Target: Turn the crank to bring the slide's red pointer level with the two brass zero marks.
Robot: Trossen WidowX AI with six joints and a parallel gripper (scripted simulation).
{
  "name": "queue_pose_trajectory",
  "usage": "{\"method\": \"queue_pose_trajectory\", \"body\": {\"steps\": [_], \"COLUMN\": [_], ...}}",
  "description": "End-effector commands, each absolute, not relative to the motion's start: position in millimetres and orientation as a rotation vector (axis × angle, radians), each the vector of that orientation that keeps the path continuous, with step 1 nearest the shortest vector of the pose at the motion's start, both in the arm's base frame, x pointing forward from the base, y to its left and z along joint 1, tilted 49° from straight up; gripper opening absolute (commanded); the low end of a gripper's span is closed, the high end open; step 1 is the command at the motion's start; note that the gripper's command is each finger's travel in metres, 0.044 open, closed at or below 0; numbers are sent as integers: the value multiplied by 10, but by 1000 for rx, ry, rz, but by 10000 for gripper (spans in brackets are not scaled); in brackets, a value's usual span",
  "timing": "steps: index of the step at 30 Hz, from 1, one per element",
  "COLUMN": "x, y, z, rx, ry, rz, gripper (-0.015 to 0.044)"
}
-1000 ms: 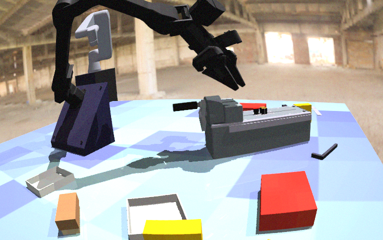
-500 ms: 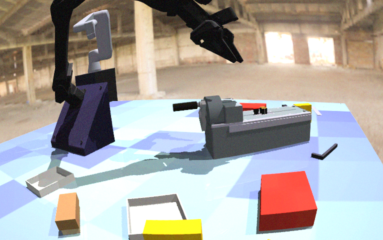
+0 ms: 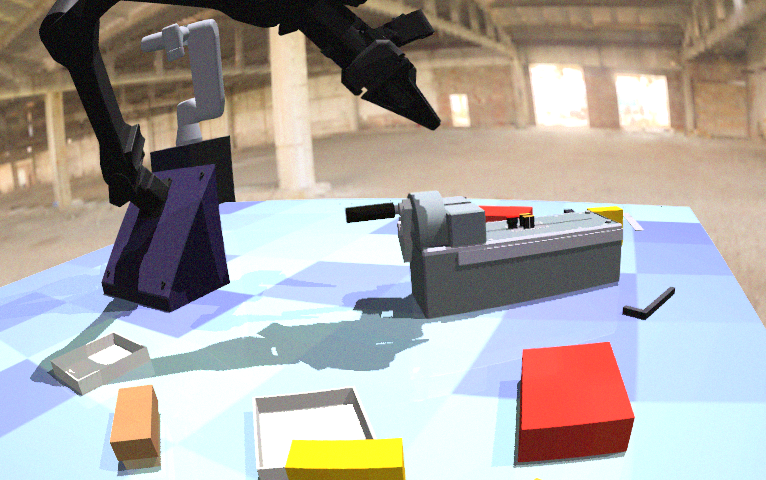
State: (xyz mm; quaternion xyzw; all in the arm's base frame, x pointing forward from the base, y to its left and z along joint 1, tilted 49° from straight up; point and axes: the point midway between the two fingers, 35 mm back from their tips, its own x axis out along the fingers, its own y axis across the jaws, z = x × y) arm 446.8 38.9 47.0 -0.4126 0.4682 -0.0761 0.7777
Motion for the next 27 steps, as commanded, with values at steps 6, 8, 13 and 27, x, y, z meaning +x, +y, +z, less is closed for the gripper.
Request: {"method": "queue_pose_trajectory", "body": {"steps": [6,8,13,27], "x": [4136,4060,3930,3889], "y": [221,192,149,-210], "z": [633,667,716,410], "rx": [-938,-948,-966,-969], "ry": [1025,1021,1009,1009], "rz": [15,53,116,118], "gripper": [440,440,440,440]}}
